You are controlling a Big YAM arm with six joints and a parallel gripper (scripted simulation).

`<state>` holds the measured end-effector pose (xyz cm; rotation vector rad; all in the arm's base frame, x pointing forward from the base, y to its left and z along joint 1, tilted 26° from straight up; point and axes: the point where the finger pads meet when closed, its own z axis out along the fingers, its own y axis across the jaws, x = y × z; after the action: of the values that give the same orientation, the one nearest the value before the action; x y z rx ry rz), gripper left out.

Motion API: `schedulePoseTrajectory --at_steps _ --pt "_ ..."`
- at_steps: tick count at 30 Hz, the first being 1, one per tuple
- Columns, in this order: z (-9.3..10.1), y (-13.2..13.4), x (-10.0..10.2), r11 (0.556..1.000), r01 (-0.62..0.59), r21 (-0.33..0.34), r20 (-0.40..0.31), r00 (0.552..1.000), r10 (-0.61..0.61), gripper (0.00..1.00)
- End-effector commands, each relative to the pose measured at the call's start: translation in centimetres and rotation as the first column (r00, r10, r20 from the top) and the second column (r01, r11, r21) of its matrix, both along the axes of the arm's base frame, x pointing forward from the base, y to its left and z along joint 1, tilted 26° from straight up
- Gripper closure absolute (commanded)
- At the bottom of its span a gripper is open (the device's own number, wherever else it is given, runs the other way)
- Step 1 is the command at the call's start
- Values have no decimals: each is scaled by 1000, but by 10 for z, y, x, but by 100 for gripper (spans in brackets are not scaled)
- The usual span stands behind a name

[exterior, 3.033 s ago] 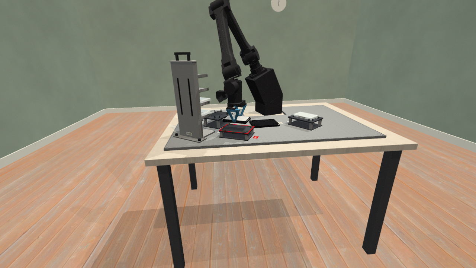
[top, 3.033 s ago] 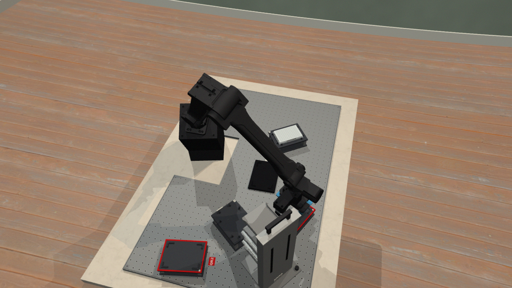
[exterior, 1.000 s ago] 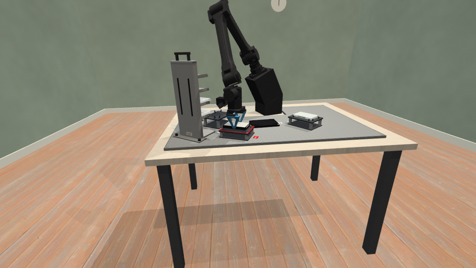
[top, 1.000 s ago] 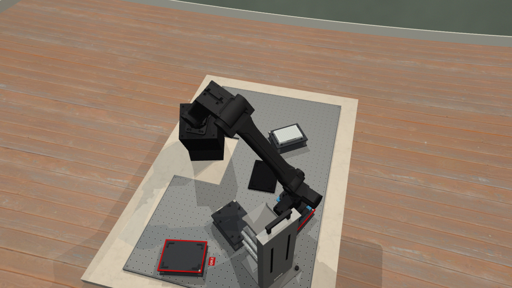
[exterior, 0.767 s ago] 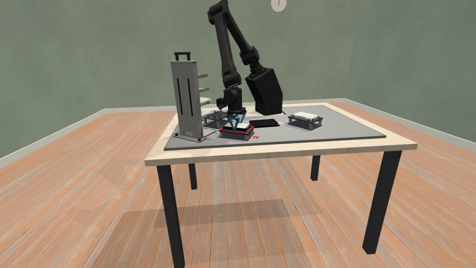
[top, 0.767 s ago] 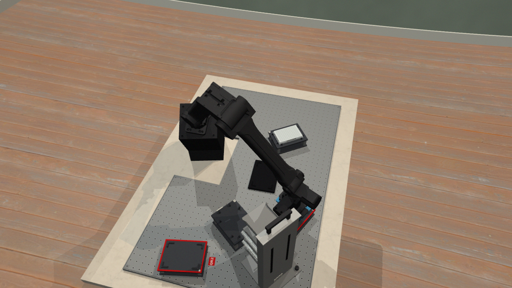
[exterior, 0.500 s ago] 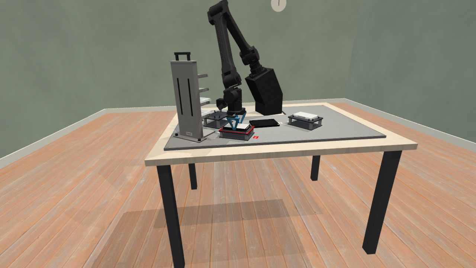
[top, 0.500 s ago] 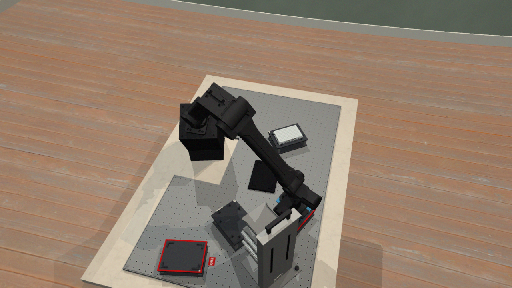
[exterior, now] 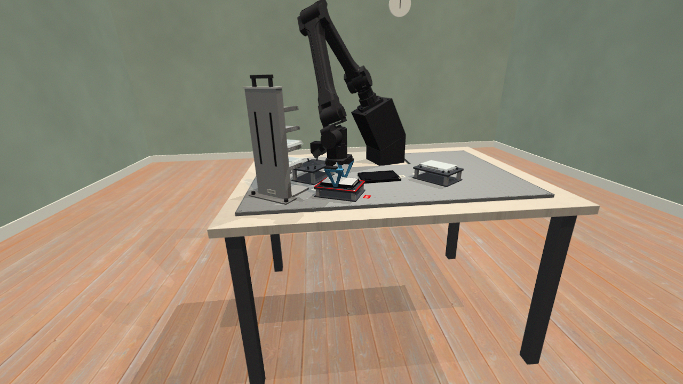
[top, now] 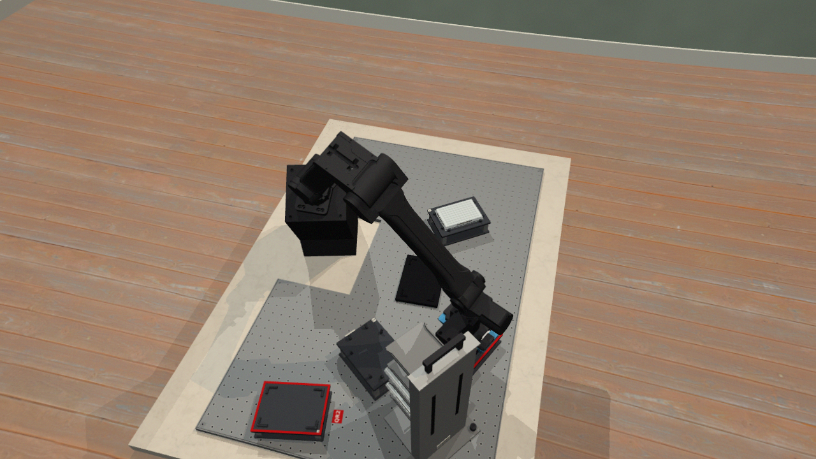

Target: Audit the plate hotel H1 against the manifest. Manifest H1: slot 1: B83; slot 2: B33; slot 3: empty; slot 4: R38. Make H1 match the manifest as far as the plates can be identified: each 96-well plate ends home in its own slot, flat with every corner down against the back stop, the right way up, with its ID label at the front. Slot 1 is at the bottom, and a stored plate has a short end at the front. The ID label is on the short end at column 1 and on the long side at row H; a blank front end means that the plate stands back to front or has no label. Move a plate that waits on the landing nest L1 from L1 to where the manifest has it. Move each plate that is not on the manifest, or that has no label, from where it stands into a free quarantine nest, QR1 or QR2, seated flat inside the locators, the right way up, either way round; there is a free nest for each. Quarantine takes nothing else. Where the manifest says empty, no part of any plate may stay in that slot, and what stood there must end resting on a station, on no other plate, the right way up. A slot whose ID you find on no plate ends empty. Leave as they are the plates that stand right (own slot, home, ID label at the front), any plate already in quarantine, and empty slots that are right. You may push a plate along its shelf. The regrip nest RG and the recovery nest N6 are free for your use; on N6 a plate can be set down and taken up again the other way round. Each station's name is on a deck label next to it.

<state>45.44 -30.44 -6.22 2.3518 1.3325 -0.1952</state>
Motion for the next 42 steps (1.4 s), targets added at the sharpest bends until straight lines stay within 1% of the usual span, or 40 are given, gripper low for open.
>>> schedulePoseTrajectory --at_steps 1,3,4,6,10,12,14,15,16,17,18,19,21,25,26,27,28,33,34,35,36,37,42 --pt "9 -4 9 1000 -4 -14 22 1000 4 0" --pt "9 -4 9 1000 -4 -14 22 1000 4 0" --pt "15 -3 3 1000 0 -13 21 1000 0 0" --pt "23 11 6 1000 -9 -10 21 1000 9 0" --pt "38 14 10 1000 -8 -16 31 999 9 0" --pt "40 19 4 1000 -8 -11 21 1000 9 0" --pt "40 19 4 1000 -8 -11 21 1000 9 0" --pt "25 13 -5 1000 11 5 -9 1000 -11 0" --pt "26 18 -7 1000 7 7 -15 1000 -7 0" --pt "32 22 -4 1000 -1 4 -9 1000 1 0" --pt "52 25 3 1000 -9 -10 21 1000 9 0" --pt "55 26 2 1000 -8 -11 21 1000 9 0" --pt "68 25 10 1000 -8 -19 40 999 9 0" --pt "76 34 3 1000 -8 -14 29 1000 9 0" --pt "77 35 2 1000 -8 -13 27 1000 9 0" --pt "72 26 4 1000 -3 -14 26 1000 4 0" --pt "57 24 -10 1000 21 4 -9 1000 -21 0" --pt "56 28 -10 1000 13 6 -12 1000 -13 0" --pt "72 30 -7 1000 9 -5 13 1000 -9 0" --pt "80 35 -4 1000 -1 -10 22 1000 1 0" --pt "88 37 4 1000 -8 -16 36 999 9 0" --pt "93 36 7 1000 -8 -20 43 999 9 0" --pt "105 42 6 1000 -8 -19 43 999 9 0"
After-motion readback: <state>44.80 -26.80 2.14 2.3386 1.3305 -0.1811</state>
